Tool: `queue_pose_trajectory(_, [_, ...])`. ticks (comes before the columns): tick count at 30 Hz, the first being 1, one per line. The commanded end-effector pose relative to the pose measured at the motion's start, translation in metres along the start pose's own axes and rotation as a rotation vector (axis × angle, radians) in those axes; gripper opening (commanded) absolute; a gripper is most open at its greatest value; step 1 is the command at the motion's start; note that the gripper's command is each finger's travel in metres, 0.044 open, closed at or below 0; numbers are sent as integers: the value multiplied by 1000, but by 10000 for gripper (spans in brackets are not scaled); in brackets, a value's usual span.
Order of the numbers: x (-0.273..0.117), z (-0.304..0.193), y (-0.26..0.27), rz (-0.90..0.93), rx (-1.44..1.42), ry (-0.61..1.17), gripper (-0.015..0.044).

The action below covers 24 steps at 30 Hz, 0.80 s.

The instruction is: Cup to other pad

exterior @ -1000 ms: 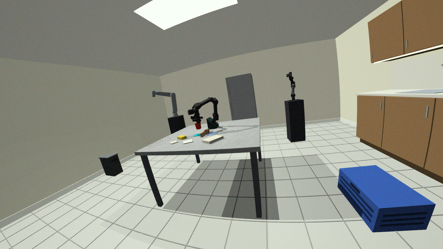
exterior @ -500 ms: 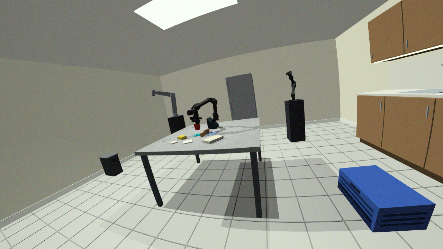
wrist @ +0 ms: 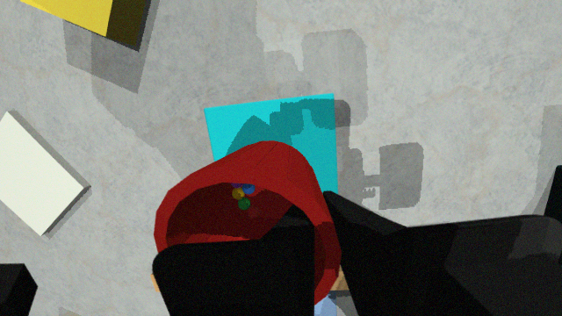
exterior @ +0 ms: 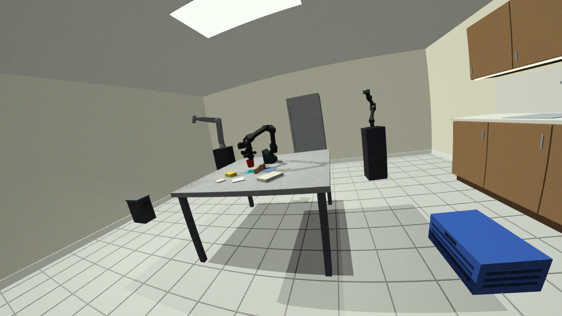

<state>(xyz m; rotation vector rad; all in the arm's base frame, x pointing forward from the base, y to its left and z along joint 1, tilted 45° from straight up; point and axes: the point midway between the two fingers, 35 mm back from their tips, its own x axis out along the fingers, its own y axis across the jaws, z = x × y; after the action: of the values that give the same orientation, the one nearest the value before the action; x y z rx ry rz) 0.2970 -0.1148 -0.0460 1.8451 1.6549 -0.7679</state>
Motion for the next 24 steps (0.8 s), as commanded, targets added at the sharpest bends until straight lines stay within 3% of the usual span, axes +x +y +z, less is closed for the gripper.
queue_pose_trajectory(1, [9,-1,-2,-4,6,8,0])
queue_pose_trajectory(24, [40,-2,-3,-4,6,10,0])
